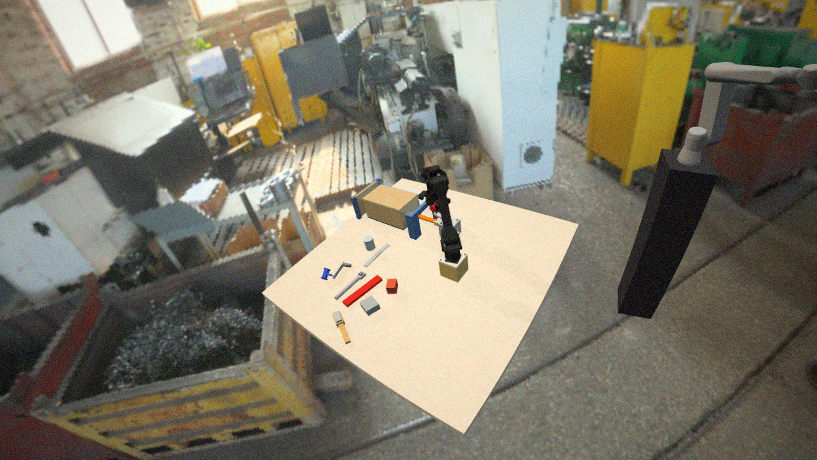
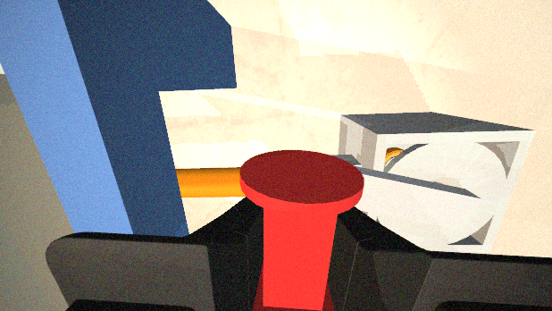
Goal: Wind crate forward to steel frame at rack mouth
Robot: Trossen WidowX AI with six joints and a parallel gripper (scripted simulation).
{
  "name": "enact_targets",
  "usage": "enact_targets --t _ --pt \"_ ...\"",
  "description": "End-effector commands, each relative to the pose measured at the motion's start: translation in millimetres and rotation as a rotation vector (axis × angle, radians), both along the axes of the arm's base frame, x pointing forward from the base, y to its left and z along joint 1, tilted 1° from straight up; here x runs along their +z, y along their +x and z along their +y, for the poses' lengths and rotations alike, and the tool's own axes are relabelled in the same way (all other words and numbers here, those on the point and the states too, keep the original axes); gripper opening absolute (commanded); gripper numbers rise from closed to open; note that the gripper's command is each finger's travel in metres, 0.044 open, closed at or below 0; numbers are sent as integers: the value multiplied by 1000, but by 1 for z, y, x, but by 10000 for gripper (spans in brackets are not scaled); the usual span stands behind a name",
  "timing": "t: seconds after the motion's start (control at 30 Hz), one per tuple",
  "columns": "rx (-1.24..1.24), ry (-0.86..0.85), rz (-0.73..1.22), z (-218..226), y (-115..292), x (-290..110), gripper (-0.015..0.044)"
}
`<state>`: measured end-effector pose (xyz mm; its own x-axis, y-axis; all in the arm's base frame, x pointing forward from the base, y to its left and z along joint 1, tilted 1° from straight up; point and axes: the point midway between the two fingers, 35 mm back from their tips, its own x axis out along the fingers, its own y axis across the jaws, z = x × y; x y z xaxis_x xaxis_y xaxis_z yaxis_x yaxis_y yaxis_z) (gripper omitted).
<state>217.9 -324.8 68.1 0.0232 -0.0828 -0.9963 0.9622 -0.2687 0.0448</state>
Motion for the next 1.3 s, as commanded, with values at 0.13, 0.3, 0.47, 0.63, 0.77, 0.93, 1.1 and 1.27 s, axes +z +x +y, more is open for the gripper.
enact_targets --t 0.13,0.3,0.47,0.63,0.77,0.93,1.1,1.27 --pt "14 36 -5 21 7 -4 0" --pt "14 37 -5 26 8 -4 0" --pt "14 37 -5 32 9 -5 0" --pt "14 38 -6 37 9 -5 0" --pt "14 38 -6 42 10 -5 0" --pt "14 39 -6 48 9 -6 0" --pt "14 39 -6 53 9 -6 0" --pt "14 40 -6 59 8 -6 0"
